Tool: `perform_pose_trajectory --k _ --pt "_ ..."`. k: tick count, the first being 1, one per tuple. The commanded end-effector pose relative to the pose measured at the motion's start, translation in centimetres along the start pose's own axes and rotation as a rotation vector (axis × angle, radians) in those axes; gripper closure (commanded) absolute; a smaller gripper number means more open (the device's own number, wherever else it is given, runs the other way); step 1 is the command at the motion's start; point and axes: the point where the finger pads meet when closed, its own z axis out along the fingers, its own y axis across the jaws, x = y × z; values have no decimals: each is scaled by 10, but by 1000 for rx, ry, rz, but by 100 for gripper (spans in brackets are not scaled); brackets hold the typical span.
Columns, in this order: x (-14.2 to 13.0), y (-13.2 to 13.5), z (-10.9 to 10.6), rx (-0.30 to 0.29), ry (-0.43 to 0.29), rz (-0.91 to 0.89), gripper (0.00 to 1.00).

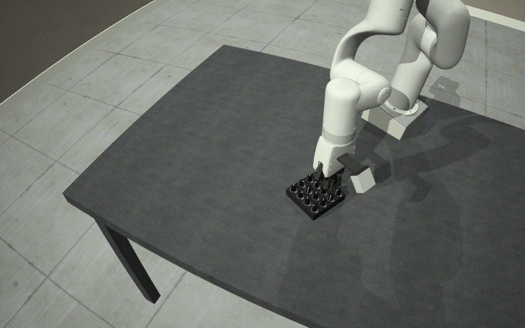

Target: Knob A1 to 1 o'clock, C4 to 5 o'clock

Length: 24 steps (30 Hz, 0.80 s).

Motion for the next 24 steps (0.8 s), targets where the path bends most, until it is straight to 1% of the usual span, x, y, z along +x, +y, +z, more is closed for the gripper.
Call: perform_pose_trajectory --k 1,8,9,24 --pt "0 1 -1 -3 0 0 81" --pt "0 1 -1 -3 0 0 81" --pt "0 1 -1 -3 0 0 92" --pt "0 1 -1 -3 0 0 92"
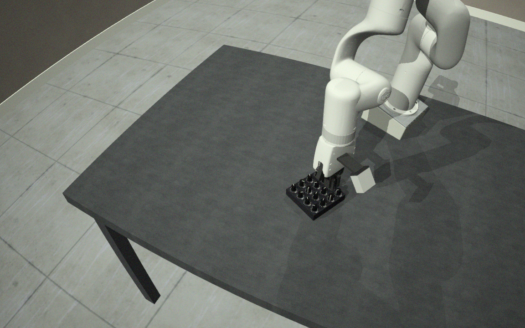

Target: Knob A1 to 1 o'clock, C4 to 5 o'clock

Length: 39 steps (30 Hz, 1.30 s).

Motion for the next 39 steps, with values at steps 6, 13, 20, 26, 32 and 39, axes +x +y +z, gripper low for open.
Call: perform_pose_trajectory --k 6,13,20,26,32,39 --pt "0 1 -1 -3 0 0 92" --pt "0 1 -1 -3 0 0 92" --pt "0 1 -1 -3 0 1 92" --pt "0 1 -1 -3 0 7 92" --pt "0 1 -1 -3 0 31 92" --pt "0 1 -1 -3 0 89 92"
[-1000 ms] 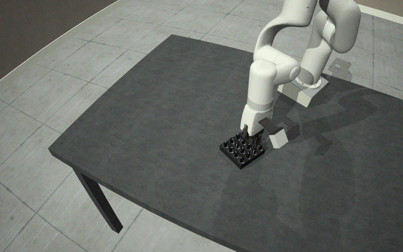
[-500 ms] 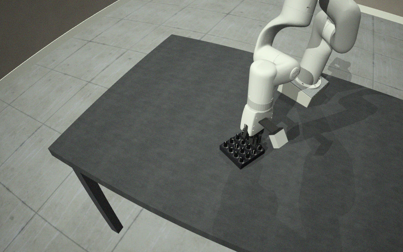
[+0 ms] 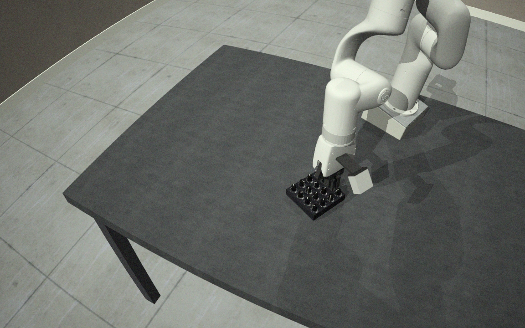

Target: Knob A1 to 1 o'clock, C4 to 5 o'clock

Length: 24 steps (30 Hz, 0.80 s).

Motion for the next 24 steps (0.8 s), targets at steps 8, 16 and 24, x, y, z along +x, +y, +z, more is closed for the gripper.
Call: perform_pose_trajectory --k 8,16,24 --pt "0 1 -1 -3 0 96 92" --pt "0 1 -1 -3 0 239 92" --pt "0 1 -1 -3 0 373 92"
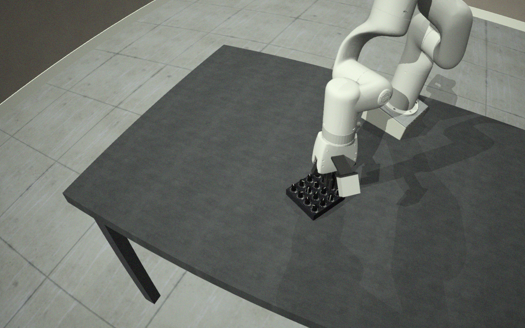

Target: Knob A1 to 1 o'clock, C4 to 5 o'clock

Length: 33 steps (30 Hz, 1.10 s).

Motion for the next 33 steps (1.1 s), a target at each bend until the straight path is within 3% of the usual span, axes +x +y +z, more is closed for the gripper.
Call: perform_pose_trajectory --k 1,33 --pt "0 1 -1 -4 -1 71 92" --pt "1 1 -1 -4 1 797 92"
